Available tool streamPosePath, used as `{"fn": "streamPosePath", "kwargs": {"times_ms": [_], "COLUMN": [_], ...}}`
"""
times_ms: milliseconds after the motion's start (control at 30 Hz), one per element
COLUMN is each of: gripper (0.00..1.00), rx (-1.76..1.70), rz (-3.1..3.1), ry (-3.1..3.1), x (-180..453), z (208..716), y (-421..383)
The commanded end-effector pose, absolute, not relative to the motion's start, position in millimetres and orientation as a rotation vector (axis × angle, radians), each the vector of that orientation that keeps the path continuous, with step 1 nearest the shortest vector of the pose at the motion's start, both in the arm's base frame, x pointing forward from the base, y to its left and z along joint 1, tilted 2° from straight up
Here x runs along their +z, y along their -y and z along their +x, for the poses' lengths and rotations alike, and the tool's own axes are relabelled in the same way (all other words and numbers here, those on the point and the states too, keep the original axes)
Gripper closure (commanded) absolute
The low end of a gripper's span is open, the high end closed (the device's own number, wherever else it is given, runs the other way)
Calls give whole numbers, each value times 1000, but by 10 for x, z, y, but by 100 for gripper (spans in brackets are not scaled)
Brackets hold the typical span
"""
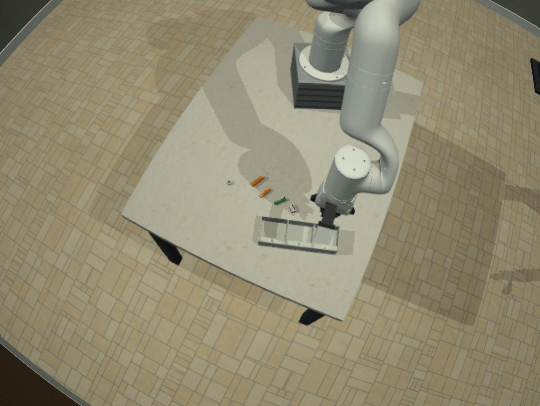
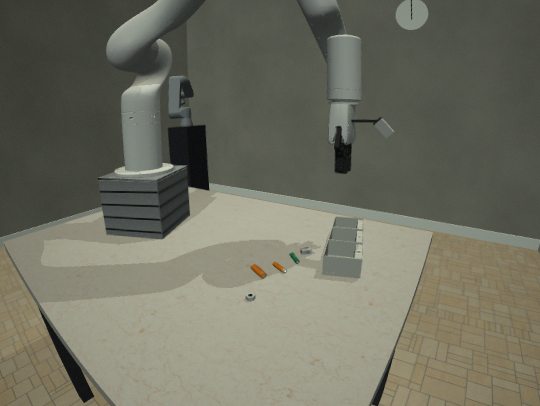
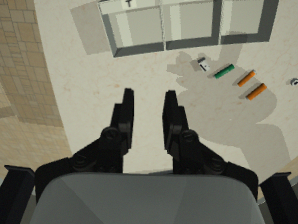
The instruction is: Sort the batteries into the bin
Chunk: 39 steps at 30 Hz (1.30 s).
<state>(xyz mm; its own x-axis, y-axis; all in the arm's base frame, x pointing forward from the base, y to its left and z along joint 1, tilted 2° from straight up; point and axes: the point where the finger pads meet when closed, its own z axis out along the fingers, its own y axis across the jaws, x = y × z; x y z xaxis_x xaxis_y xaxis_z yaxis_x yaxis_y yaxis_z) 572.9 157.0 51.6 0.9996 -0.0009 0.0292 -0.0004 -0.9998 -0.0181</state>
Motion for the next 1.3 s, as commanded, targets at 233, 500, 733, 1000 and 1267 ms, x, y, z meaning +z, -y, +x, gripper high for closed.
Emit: {"fn": "streamPosePath", "kwargs": {"times_ms": [233,500,733,1000,1267], "gripper": [72,72,72,72,72], "rx": [-46,-49,-49,-49,-49], "rz": [-3069,-3006,-3006,-3006,-3006], "ry": [-544,-832,-832,-832,-832], "x": [197,-76,-247,-519,-673], "z": [5454,5215,5067,4829,4681], "y": [-895,-334,16,577,924]}}
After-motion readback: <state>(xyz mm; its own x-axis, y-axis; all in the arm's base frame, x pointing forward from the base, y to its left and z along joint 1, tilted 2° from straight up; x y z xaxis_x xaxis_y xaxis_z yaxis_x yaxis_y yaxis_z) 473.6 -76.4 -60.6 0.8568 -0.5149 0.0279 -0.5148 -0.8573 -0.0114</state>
